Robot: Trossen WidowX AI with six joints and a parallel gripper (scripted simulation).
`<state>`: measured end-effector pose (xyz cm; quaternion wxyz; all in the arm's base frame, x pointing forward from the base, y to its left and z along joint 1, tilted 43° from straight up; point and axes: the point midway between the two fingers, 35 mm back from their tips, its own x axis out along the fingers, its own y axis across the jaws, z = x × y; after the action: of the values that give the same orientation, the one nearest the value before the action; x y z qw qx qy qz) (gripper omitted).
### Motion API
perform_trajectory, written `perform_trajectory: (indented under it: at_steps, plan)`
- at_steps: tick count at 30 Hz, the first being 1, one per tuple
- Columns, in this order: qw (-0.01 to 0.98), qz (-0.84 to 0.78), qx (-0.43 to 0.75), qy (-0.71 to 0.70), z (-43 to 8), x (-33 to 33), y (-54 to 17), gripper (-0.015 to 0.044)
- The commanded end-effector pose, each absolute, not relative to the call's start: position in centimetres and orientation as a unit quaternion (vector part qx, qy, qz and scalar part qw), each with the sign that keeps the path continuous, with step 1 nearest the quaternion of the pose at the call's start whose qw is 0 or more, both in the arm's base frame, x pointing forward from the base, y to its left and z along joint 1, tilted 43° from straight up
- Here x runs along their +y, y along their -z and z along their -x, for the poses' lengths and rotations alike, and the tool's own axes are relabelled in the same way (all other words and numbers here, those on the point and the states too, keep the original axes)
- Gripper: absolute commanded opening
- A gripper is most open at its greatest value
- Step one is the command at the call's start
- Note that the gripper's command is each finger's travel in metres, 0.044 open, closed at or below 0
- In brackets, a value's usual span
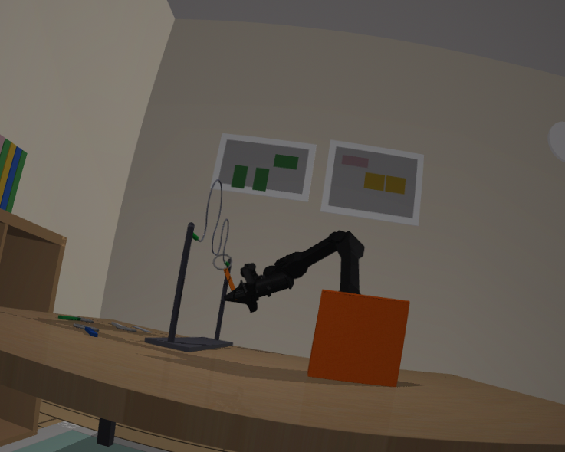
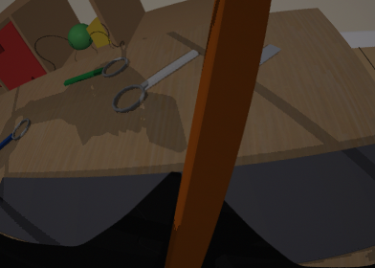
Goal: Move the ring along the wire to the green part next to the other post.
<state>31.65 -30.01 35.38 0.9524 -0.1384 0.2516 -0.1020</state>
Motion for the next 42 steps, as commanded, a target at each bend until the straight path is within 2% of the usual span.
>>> perform_trajectory:
  at_steps: [1, 42]
  plan:
    - [0.961, 0.096, 0.246, 0.087, -31.8, -28.2, -35.3, -0.015]
    - [0.945, -0.241, 0.22, -0.005, -33.0, -17.4, -36.7, -0.015]
